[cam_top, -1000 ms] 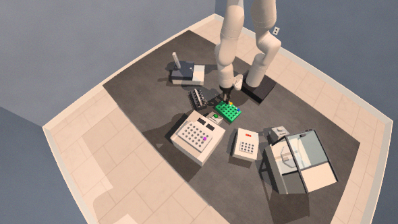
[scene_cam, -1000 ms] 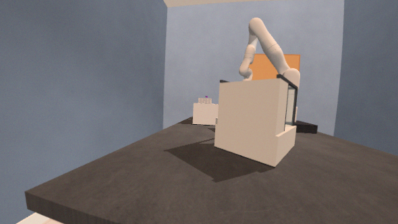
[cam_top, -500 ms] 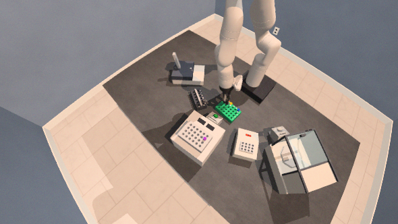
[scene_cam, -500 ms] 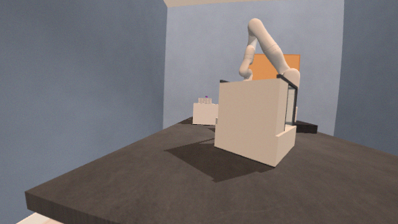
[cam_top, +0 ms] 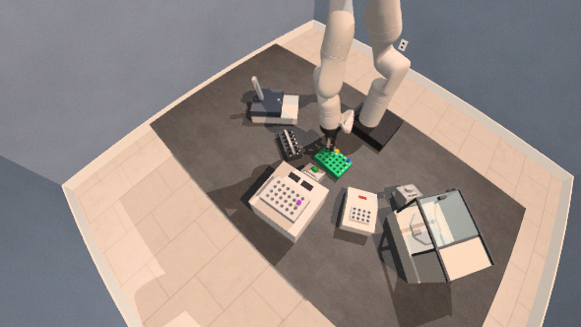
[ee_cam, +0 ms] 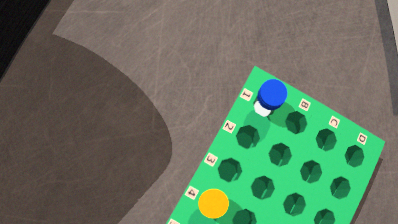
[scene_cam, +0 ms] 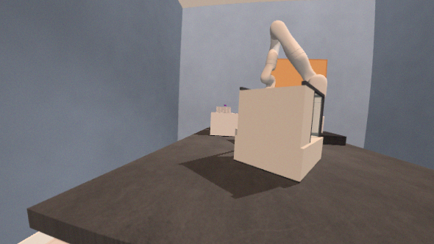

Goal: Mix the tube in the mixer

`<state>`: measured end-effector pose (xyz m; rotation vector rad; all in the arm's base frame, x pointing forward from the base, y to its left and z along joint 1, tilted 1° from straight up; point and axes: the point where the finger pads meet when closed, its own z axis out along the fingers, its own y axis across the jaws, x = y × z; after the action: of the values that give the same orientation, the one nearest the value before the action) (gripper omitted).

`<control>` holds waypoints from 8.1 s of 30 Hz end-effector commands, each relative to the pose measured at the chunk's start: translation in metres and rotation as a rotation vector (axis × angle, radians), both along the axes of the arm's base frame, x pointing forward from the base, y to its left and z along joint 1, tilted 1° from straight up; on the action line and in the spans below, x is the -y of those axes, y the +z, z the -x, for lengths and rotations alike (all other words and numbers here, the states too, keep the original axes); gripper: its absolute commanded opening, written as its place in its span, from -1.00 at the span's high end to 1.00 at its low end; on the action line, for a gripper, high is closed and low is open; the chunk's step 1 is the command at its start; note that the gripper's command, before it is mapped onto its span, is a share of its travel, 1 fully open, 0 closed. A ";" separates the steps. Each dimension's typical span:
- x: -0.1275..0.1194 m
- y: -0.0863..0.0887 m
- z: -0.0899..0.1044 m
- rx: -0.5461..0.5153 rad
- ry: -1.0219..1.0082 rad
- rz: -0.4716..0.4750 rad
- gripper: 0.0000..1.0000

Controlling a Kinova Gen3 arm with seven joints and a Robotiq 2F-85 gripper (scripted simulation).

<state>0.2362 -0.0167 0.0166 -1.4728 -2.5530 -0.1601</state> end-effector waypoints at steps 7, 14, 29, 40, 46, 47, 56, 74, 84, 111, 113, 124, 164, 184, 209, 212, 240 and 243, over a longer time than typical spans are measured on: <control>0.000 0.000 0.000 0.001 0.000 0.000 0.59; 0.000 0.000 0.000 0.001 0.000 0.000 0.59; 0.000 0.003 0.000 0.001 0.000 0.000 0.59; 0.000 0.009 -0.001 0.001 0.000 0.000 0.59; 0.000 0.013 -0.001 0.001 0.000 0.000 0.59; 0.000 0.014 -0.001 0.001 0.000 0.000 0.59; 0.000 0.018 -0.001 0.001 0.000 0.000 0.59; 0.000 0.030 -0.001 0.001 0.000 0.000 0.59; 0.000 0.042 -0.001 0.001 0.000 0.000 0.59; -0.020 0.058 -0.023 0.001 0.000 0.000 0.59; -0.024 0.058 -0.028 0.001 0.000 0.000 0.59; -0.036 0.058 -0.041 0.002 0.000 0.000 0.59; -0.034 0.179 -0.042 0.007 0.720 -0.004 0.59; -0.034 0.188 -0.042 0.009 1.080 -0.005 0.59; -0.031 0.188 -0.081 0.010 1.216 -0.006 0.59; -0.031 0.188 -0.091 0.010 1.216 -0.006 0.59; -0.025 0.187 -0.171 0.011 1.216 -0.006 0.59; -0.024 0.187 -0.181 0.011 1.216 -0.006 0.59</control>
<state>0.4107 0.0076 0.2032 0.2490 -2.9179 0.0149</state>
